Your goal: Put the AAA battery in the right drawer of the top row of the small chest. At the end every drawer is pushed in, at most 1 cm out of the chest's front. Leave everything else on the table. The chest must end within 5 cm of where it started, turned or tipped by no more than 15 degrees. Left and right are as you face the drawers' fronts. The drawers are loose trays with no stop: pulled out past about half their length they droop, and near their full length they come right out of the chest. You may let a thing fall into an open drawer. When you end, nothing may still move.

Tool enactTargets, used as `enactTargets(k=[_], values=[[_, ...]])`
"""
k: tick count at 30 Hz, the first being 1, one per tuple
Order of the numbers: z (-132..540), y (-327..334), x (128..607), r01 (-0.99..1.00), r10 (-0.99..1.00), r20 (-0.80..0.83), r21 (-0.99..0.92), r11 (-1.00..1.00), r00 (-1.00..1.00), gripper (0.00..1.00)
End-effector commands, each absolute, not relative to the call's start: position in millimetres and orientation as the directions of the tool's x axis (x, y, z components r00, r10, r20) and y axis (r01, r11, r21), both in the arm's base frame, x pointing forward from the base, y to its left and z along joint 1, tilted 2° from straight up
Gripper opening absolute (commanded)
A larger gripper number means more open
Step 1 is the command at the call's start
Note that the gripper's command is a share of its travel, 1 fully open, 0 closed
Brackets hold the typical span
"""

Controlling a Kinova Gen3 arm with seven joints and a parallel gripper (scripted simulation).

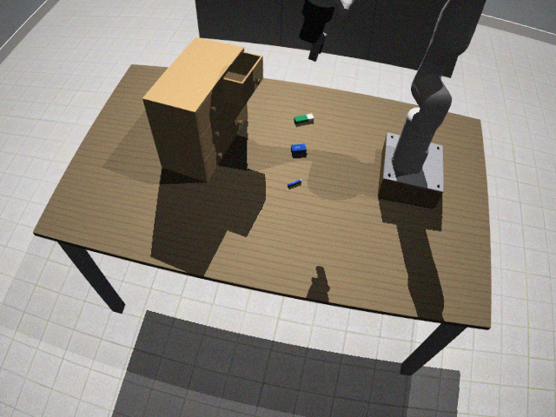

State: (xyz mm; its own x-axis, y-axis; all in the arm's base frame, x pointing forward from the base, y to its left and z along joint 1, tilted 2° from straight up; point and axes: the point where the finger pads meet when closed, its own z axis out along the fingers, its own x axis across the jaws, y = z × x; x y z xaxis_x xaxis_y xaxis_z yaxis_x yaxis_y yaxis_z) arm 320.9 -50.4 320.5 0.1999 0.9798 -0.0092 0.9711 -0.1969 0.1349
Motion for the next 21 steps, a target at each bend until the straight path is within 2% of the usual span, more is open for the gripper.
enactTargets(k=[1, 21], values=[[322.5, -49.7, 320.4, 0.974, 0.98, -0.006, 0.107, -0.198, 0.2, 0.67], [333.5, -48.0, 313.5, 0.979, 0.979, -0.005, 0.014, -0.203, 0.203, 0.67]])
